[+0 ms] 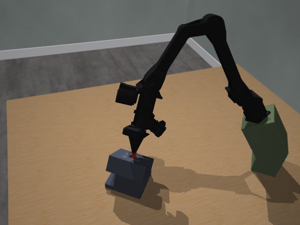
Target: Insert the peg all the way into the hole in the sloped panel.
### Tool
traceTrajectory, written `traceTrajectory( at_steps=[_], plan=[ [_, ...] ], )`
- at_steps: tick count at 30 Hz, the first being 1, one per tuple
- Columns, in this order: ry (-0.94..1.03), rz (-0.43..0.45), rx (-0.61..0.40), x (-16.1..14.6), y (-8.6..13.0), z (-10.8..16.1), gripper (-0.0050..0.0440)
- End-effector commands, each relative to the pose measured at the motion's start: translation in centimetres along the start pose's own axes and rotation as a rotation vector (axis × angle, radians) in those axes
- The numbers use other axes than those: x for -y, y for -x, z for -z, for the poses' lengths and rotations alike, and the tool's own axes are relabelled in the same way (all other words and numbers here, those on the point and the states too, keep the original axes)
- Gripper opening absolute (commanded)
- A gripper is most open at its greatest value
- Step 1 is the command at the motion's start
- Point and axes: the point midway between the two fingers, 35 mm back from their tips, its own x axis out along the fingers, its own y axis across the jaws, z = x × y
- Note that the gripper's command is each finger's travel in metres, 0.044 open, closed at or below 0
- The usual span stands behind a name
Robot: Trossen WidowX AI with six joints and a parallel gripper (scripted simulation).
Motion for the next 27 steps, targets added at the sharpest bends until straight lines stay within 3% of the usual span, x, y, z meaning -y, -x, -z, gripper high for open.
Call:
traceTrajectory(
  at_steps=[1, 22, 27],
  plan=[
    [0.004, 0.006, -0.02, 0.39, 0.47, 0.56, 0.0],
    [0.007, 0.01, -0.024, 0.48, 0.5, 0.64, 0.0],
    [0.007, 0.01, -0.024, 0.48, 0.5, 0.64, 0.012]
  ],
)
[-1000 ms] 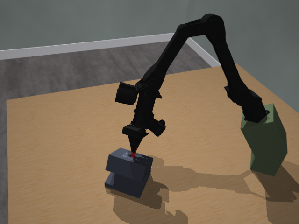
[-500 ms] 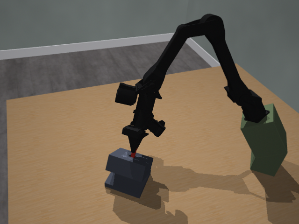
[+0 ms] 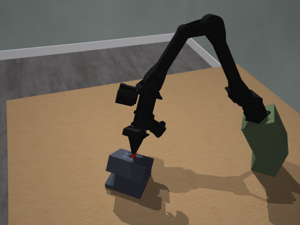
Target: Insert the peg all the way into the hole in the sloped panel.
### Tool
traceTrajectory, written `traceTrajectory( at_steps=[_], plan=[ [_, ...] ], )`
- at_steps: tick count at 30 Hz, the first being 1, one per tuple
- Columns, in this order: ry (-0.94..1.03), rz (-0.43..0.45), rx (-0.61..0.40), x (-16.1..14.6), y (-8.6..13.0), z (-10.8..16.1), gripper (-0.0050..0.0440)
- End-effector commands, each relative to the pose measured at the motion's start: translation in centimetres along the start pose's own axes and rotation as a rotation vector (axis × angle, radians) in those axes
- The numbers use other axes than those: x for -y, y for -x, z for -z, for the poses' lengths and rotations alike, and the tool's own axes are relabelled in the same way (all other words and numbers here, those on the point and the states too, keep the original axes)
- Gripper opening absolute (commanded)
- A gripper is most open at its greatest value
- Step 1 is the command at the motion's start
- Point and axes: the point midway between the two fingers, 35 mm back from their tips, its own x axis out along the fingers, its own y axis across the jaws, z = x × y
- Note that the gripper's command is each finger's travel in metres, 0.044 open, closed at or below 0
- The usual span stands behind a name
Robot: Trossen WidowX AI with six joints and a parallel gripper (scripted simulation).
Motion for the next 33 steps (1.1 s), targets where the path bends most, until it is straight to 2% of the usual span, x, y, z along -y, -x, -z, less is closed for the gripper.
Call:
traceTrajectory(
  at_steps=[1, 2, 4, 15, 22, 33],
  plan=[
    [0.007, 0.011, -0.024, 0.5, 0.7, 0.7, 0.0144],
    [0.007, 0.011, -0.024, 0.5, 0.7, 0.7, 0.0168],
    [0.007, 0.011, -0.024, 0.5, 0.7, 0.7, 0.0168],
    [0.007, 0.011, -0.024, 0.5, 0.7, 0.7, 0.0432],
    [0.007, 0.01, -0.024, 0.5, 1.2, 0.7, 0.044],
    [0.007, 0.007, -0.022, 0.3, 4.8, 0.8, 0.044]
  ],
)
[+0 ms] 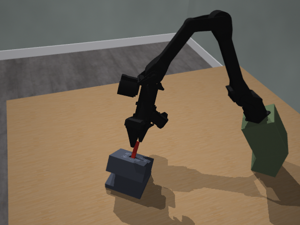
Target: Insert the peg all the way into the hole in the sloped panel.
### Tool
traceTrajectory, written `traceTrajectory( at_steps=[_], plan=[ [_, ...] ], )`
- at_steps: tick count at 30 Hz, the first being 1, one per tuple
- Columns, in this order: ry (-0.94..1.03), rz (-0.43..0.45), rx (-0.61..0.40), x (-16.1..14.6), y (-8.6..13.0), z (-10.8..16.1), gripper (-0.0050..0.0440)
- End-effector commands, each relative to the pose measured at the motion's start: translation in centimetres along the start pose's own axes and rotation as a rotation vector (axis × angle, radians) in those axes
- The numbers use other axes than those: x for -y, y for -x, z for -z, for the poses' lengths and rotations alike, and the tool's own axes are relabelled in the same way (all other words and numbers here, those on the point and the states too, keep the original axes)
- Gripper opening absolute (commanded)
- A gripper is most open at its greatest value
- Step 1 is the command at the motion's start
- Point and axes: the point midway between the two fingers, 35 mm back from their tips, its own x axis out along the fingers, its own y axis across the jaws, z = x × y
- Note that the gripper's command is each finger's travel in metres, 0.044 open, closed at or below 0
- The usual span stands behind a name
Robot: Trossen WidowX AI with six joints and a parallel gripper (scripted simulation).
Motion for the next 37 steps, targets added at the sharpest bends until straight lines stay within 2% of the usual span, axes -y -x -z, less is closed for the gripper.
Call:
traceTrajectory(
  at_steps=[1, 5, 16, 25, 37],
  plan=[
    [0.01, 0.014, -0.032, 0.5, 2.1, 0.8, 0.044],
    [0.009, 0.014, -0.031, 0.4, 2.8, 0.7, 0.044],
    [0.009, 0.011, -0.03, 0.3, 6.4, 0.2, 0.044],
    [0.009, 0.011, -0.03, 0.2, 7.3, 0.1, 0.044],
    [0.009, 0.011, -0.03, 0.2, 7.3, 0.1, 0.044]
  ],
)
